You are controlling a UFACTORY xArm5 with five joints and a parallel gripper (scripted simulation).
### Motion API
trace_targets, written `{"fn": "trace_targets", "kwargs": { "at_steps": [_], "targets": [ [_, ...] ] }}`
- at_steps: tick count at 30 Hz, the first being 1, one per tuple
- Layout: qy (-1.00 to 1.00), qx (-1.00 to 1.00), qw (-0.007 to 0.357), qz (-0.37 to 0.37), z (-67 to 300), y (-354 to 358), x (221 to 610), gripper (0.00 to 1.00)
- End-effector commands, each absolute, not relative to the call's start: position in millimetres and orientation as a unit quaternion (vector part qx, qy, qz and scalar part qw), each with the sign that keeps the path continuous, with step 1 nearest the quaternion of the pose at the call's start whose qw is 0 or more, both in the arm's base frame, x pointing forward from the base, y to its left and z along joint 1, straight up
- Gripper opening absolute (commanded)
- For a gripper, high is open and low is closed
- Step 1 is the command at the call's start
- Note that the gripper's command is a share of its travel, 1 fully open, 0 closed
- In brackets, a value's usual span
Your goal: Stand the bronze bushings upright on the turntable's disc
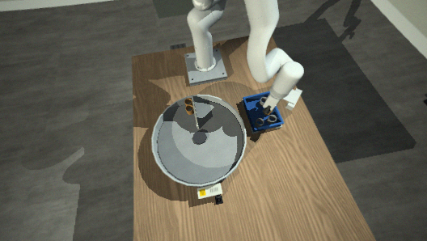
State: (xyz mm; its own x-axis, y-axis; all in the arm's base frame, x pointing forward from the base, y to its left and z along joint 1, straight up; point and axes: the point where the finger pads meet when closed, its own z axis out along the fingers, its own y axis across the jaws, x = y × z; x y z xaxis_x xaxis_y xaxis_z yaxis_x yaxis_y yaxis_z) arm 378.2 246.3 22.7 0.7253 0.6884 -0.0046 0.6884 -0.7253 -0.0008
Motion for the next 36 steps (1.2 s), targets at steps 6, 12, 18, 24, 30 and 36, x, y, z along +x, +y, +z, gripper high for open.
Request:
{"fn": "trace_targets", "kwargs": {
  "at_steps": [6, 12, 18, 24, 30, 36],
  "targets": [
    [0.371, 0.929, 0.0, -0.001, 23.9, 247.0, 379.2, 0.0],
    [0.371, 0.929, 0.0, -0.001, 23.9, 247.0, 379.2, 0.0],
    [0.371, 0.929, 0.0, -0.001, 25.2, 247.0, 379.2, 0.0],
    [0.371, 0.929, 0.0, -0.001, 35.3, 247.0, 379.2, 0.0],
    [0.371, 0.929, 0.0, -0.001, 56.4, 247.0, 379.3, 0.0],
    [0.371, 0.929, 0.0, -0.001, 74.9, 247.0, 379.3, 0.0]
  ]
}}
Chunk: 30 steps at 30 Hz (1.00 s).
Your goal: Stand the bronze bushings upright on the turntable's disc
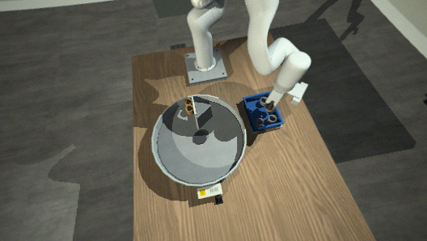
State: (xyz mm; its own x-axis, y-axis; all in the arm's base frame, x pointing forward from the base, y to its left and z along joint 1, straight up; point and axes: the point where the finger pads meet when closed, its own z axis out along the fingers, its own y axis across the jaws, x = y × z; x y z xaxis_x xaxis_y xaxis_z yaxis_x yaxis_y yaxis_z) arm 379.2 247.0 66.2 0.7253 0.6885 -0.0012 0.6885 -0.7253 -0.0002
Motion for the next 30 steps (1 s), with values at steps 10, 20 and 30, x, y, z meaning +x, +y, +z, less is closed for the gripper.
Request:
{"fn": "trace_targets", "kwargs": {
  "at_steps": [10, 20, 30],
  "targets": [
    [0.371, 0.929, 0.0, -0.001, 121.5, 247.1, 379.4, 0.0],
    [0.371, 0.929, 0.0, -0.001, 143.9, 247.1, 379.5, 0.0],
    [0.371, 0.929, 0.0, -0.001, 148.5, 247.1, 379.5, 0.0]
  ]
}}
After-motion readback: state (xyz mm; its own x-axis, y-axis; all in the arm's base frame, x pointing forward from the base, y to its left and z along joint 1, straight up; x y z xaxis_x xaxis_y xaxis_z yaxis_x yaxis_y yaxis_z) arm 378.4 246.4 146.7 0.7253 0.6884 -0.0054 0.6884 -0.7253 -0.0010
